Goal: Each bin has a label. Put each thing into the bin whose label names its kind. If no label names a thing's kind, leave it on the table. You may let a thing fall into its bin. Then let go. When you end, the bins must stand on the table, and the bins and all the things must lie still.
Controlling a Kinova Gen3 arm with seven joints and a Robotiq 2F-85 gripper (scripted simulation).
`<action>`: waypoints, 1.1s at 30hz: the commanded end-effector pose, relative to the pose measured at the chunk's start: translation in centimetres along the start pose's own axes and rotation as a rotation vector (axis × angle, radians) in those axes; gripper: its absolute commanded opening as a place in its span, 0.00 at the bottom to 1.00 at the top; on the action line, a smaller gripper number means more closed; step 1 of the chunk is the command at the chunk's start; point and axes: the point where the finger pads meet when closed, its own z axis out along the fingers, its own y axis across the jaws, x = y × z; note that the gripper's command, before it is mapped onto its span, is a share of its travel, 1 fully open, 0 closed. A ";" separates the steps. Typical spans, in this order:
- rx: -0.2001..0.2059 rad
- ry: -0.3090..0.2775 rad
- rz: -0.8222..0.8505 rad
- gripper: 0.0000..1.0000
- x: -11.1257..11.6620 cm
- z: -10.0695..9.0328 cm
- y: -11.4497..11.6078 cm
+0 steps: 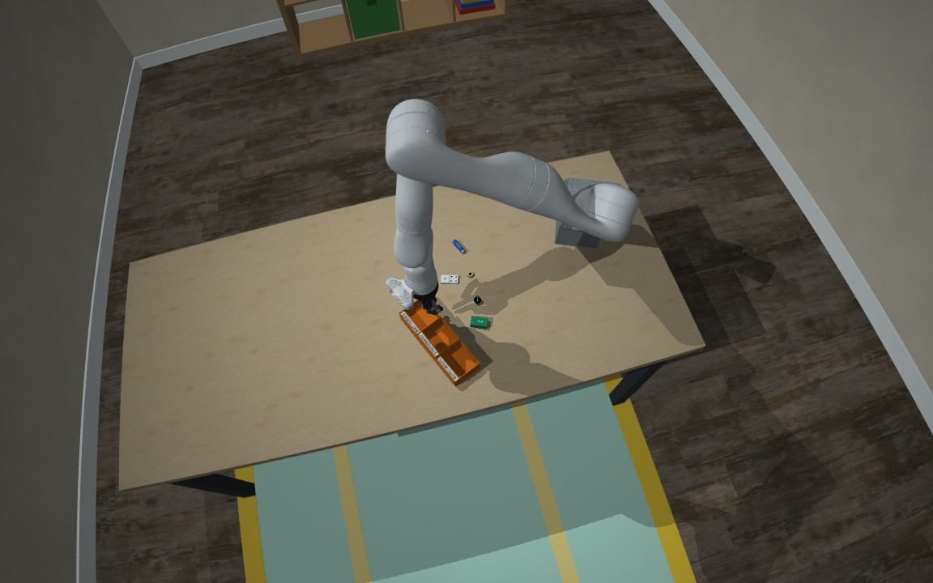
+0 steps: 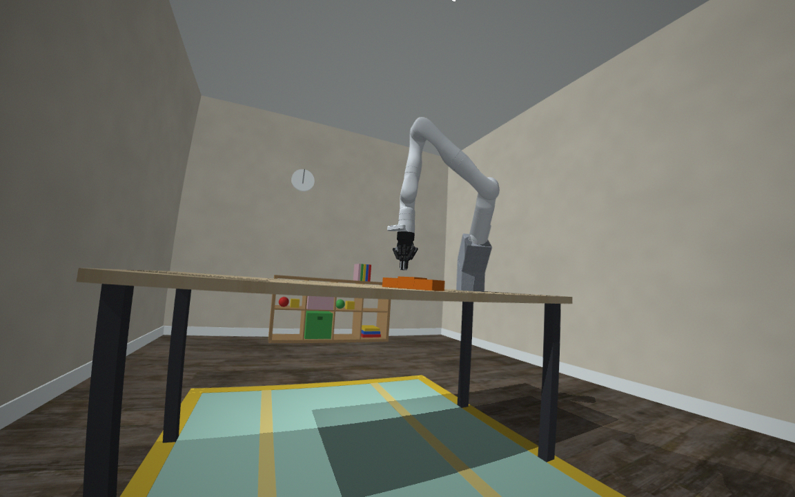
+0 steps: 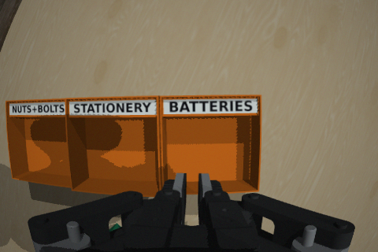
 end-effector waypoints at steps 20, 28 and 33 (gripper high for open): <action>0.000 -0.004 -0.013 0.09 -0.2 0.7 -6.5; 0.000 -0.004 -0.013 0.09 -0.2 2.8 -6.5; 0.000 -0.004 -0.013 0.09 -0.2 3.6 -6.5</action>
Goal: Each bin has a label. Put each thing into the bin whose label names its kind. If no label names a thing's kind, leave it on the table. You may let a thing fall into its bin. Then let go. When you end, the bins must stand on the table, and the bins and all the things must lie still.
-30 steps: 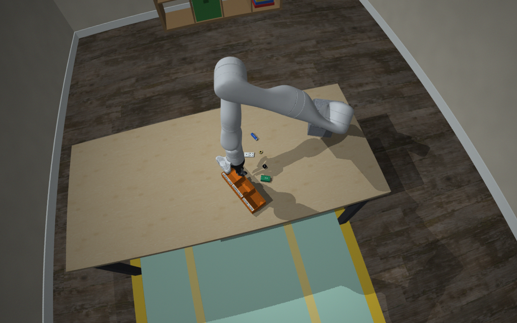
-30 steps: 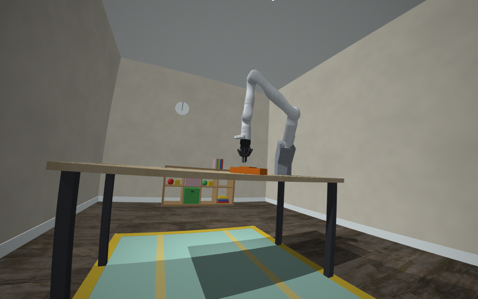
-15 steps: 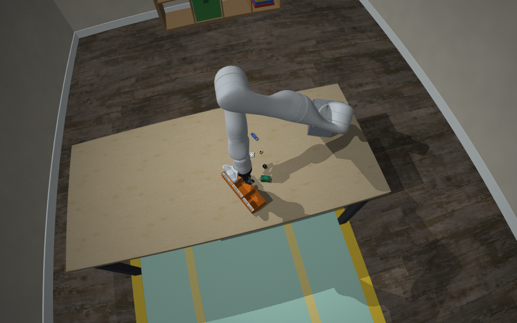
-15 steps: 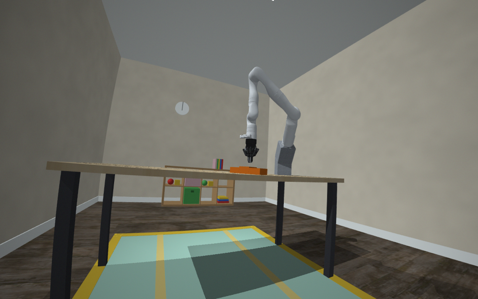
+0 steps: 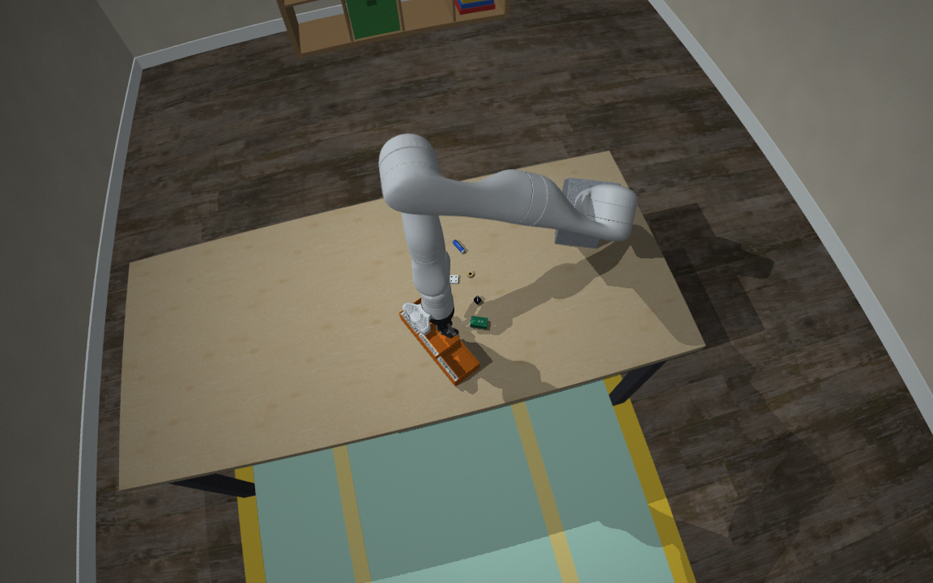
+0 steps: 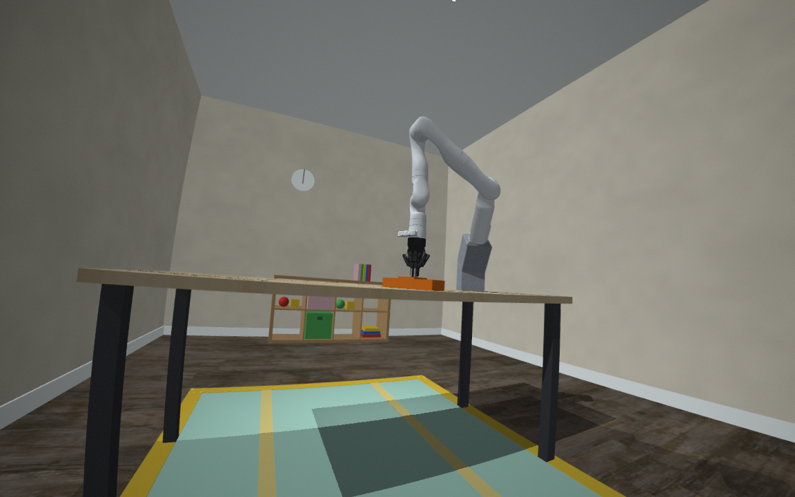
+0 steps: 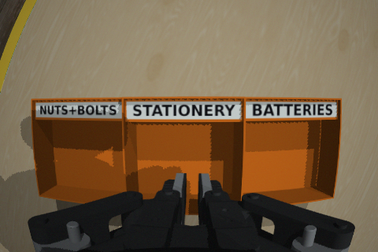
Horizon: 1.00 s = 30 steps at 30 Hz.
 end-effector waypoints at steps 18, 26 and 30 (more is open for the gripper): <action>0.007 -0.006 -0.001 0.09 -0.2 2.9 -0.3; 0.007 -0.006 -0.001 0.09 -0.2 2.9 -0.3; 0.007 -0.006 -0.001 0.09 -0.2 2.9 -0.3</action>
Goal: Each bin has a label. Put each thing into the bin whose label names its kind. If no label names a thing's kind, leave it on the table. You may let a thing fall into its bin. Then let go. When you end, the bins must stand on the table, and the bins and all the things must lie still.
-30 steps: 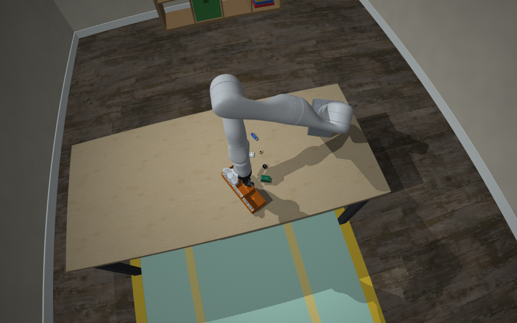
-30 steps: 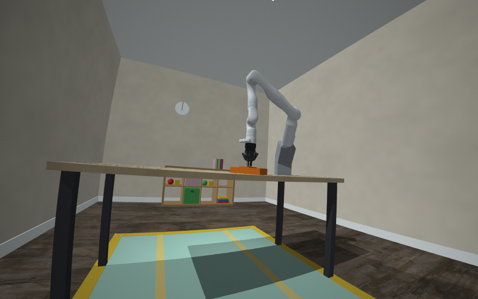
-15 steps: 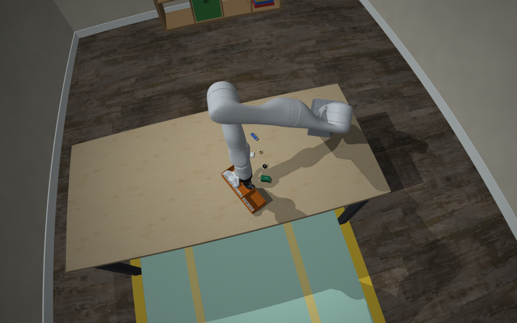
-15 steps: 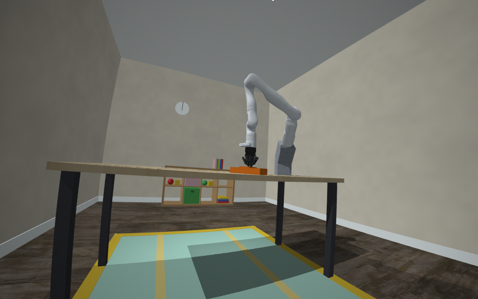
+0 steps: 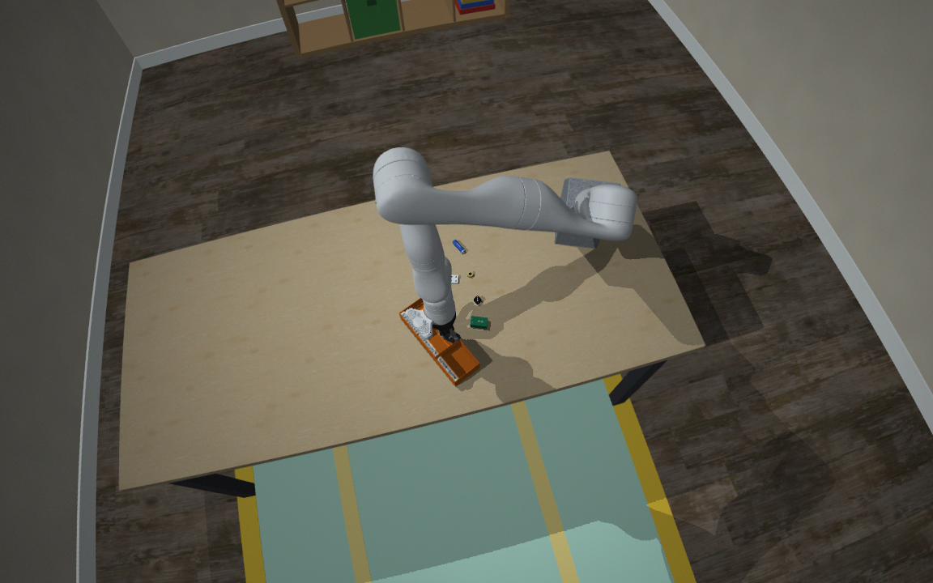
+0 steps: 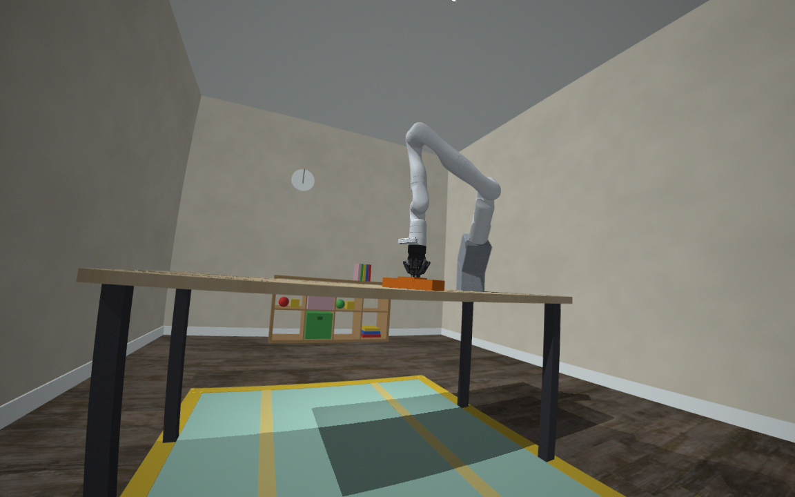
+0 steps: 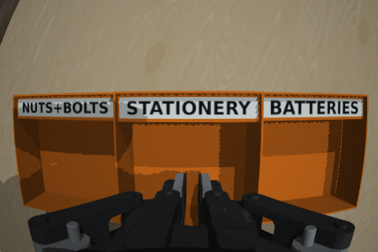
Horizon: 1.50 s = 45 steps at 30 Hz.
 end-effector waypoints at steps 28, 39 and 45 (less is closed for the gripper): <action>-0.001 0.001 0.000 0.09 0.0 0.0 0.0; -0.001 0.001 0.000 0.09 0.0 -1.1 0.0; -0.001 0.001 0.000 0.09 0.0 -1.9 0.0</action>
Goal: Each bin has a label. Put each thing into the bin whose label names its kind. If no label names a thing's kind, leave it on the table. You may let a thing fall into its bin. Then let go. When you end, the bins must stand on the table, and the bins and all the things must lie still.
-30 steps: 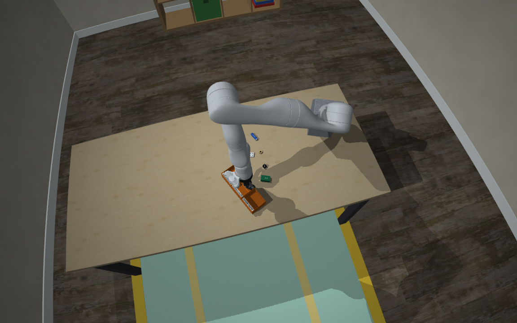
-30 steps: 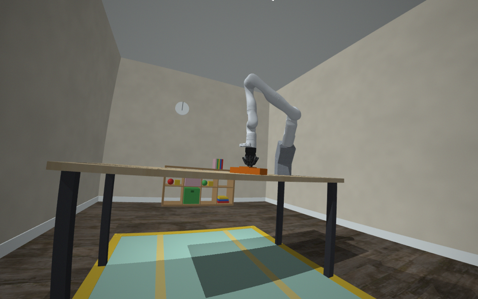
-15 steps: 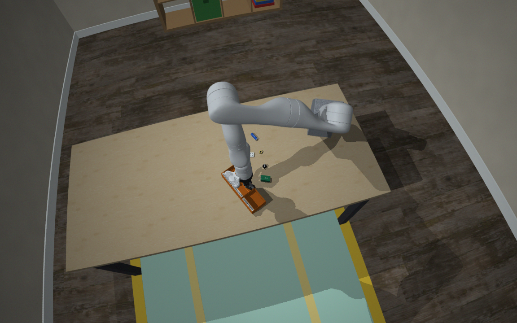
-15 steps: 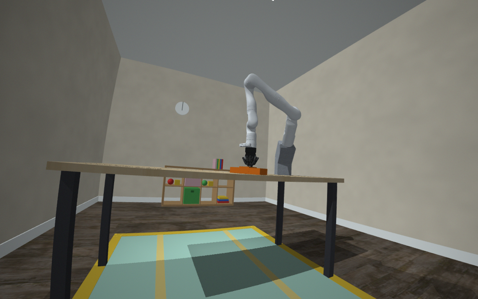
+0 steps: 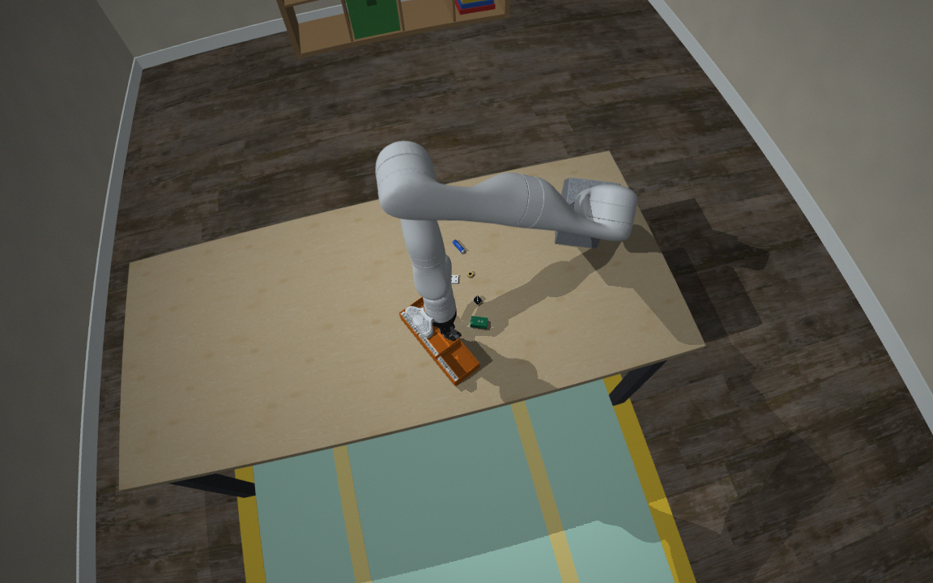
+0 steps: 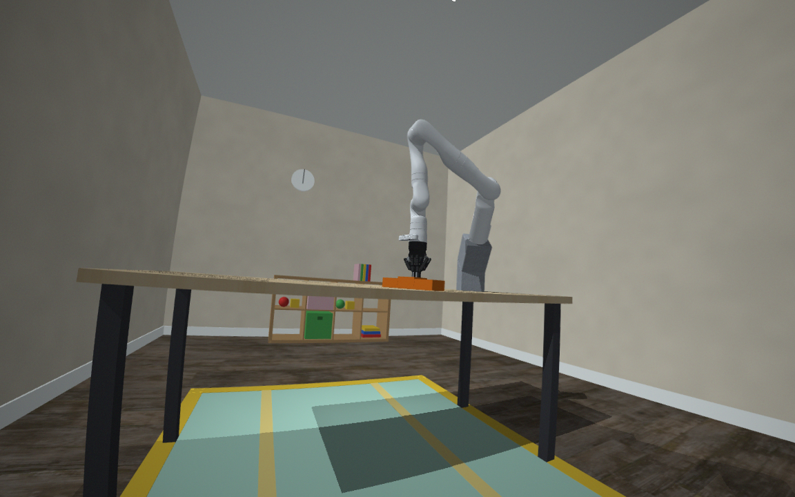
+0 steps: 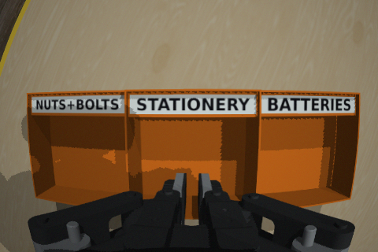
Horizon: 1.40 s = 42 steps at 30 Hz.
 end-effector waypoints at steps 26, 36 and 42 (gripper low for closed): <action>-0.006 0.006 0.000 0.09 0.2 -4.6 0.3; -0.006 0.006 0.000 0.09 0.1 -4.5 -4.7; -0.006 0.006 0.000 0.09 0.1 -4.5 -6.7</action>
